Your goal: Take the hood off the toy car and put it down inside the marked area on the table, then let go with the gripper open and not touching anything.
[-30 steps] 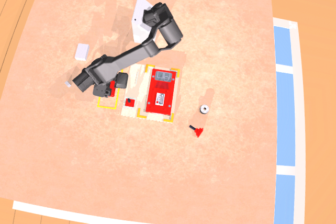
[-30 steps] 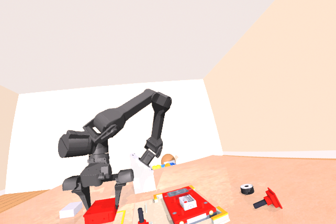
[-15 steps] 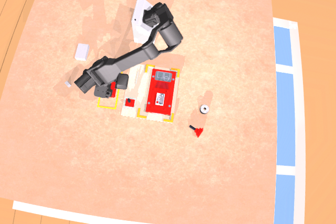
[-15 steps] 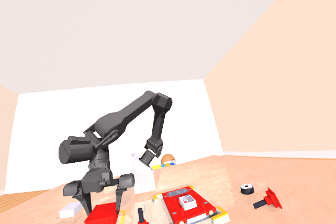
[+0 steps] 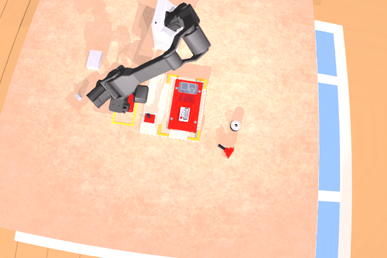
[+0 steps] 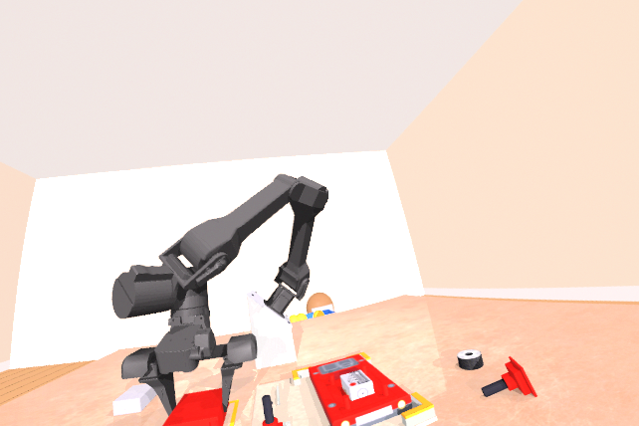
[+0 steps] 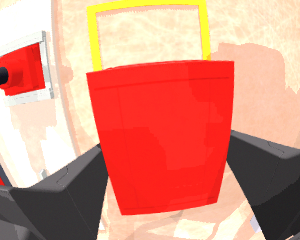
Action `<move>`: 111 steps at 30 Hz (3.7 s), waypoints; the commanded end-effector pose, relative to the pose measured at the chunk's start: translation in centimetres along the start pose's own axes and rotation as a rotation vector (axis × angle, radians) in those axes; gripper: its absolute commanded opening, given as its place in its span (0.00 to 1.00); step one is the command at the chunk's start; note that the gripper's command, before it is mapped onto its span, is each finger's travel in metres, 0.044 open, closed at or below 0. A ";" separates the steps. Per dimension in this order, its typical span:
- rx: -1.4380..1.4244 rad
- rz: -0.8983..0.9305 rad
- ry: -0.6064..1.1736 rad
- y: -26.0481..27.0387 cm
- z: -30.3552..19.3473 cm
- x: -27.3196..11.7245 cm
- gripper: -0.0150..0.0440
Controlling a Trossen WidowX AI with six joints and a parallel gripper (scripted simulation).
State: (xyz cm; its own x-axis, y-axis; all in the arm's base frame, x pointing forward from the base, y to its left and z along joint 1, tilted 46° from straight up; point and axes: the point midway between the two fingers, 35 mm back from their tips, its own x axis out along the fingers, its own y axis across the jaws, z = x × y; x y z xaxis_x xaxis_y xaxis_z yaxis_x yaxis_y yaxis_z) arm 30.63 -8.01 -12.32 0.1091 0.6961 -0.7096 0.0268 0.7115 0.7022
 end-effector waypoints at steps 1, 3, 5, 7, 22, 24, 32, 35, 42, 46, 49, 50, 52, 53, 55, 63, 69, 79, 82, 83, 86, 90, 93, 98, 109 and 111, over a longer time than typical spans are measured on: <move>0.006 0.006 -0.002 0.1 0.0 0.3 0.25; 0.006 0.006 -0.002 0.1 0.0 0.3 0.25; 0.006 0.006 -0.002 0.1 0.0 0.4 0.25; 0.006 0.007 -0.002 0.1 0.0 0.5 0.25; 0.006 0.007 -0.002 0.1 0.0 1.3 0.25; 0.006 0.007 -0.002 0.1 0.0 1.4 0.25; 0.006 0.007 -0.002 0.1 -0.1 1.8 0.25; 0.006 0.008 -0.002 0.1 -0.1 1.9 0.25; -0.001 0.001 -0.001 0.1 0.0 1.8 0.48; -0.001 0.001 -0.001 0.1 0.0 1.8 0.65; -0.001 0.001 -0.001 0.1 0.0 1.8 0.79; -0.001 0.001 -0.001 0.1 0.0 1.8 0.83; -0.001 0.001 -0.001 0.1 0.0 1.8 0.92; -0.001 0.001 -0.001 0.1 0.0 1.8 0.97; -0.001 0.001 -0.001 0.0 0.1 1.1 1.00; 0.000 0.009 0.003 -0.2 0.1 -5.6 1.00; 0.000 0.009 0.003 -0.2 0.1 -5.6 1.00; 0.000 0.009 0.003 -0.2 0.1 -5.6 1.00; 0.000 0.009 0.003 -0.2 0.1 -5.6 1.00; 0.000 0.009 0.003 -0.2 0.1 -5.6 1.00; 0.000 0.009 0.003 -0.2 0.1 -5.6 1.00; 0.000 0.009 0.003 -0.2 0.1 -5.6 1.00; 0.000 0.009 0.003 -0.2 0.1 -5.6 1.00; 0.000 0.009 0.003 -0.2 0.1 -5.6 1.00; 0.000 0.009 0.003 -0.2 0.1 -5.6 1.00; 0.000 0.009 0.003 -0.2 0.1 -5.6 1.00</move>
State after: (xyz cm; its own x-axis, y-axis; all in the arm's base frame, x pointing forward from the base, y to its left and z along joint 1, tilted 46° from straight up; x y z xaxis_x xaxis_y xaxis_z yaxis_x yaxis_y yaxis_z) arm 30.10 -11.94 -8.46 0.1100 0.7056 -0.7000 0.0295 0.7017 0.7119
